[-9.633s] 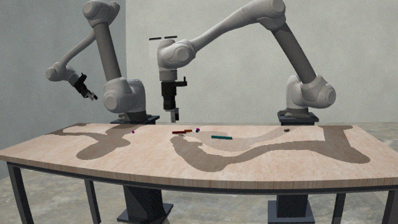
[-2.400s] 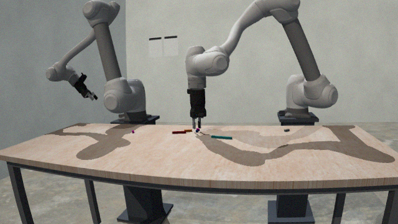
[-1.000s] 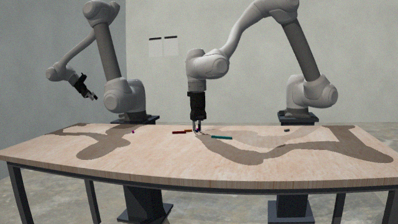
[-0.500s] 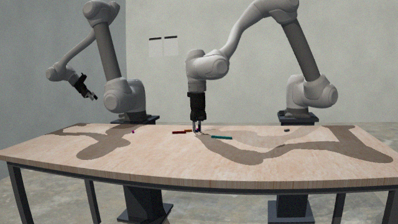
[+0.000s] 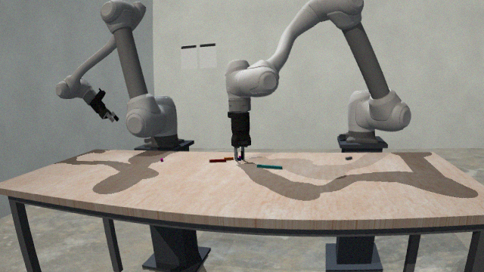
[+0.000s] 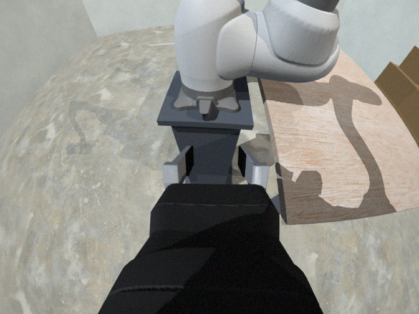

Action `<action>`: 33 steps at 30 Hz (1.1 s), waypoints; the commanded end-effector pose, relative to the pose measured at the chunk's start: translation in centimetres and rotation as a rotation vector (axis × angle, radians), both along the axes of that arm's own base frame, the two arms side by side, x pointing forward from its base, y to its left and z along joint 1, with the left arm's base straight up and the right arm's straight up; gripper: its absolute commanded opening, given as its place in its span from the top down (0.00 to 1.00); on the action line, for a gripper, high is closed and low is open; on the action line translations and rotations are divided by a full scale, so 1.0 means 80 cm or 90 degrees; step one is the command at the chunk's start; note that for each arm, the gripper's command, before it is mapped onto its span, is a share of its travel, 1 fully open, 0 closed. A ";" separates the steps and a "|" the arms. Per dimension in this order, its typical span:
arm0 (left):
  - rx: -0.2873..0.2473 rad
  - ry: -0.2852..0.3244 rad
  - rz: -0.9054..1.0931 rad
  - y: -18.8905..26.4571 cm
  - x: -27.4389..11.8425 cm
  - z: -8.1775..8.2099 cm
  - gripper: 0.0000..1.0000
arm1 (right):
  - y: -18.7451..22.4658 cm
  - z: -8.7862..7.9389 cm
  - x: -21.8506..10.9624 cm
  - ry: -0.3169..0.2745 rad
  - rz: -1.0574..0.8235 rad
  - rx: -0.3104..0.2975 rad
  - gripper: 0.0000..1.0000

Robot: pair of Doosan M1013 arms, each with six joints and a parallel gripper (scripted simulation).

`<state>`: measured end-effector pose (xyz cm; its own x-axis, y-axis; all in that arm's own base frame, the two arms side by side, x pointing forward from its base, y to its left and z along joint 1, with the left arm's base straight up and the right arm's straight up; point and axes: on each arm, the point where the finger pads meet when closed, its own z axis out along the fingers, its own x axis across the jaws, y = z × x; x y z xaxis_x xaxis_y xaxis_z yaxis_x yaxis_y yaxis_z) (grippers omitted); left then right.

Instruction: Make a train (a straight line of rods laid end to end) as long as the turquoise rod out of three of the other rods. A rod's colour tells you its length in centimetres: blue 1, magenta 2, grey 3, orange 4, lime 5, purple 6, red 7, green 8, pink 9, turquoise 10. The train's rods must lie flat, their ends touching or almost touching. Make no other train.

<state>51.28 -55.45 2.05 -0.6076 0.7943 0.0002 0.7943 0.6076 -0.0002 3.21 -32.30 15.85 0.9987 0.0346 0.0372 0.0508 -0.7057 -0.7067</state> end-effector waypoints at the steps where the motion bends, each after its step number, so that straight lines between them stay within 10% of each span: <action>1: -0.001 -0.001 0.000 0.000 0.001 0.001 0.46 | 0.000 0.000 0.000 0.000 0.000 0.000 0.00; 12: -0.001 -0.001 0.000 0.000 0.001 0.001 0.46 | 0.000 0.000 0.000 0.000 0.000 0.000 0.00; 13: -0.001 -0.001 0.000 0.000 0.001 0.001 0.76 | 0.000 0.000 0.000 0.000 0.000 0.000 0.00; 33: -0.001 -0.001 0.000 0.000 0.001 0.001 0.76 | 0.000 0.000 0.000 0.000 0.000 0.000 0.00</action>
<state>51.28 -55.45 2.05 -0.6076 0.7943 0.0001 0.7943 0.6076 -0.0002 3.21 -32.30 15.85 0.9987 0.0346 0.0372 0.0508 -0.7057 -0.7067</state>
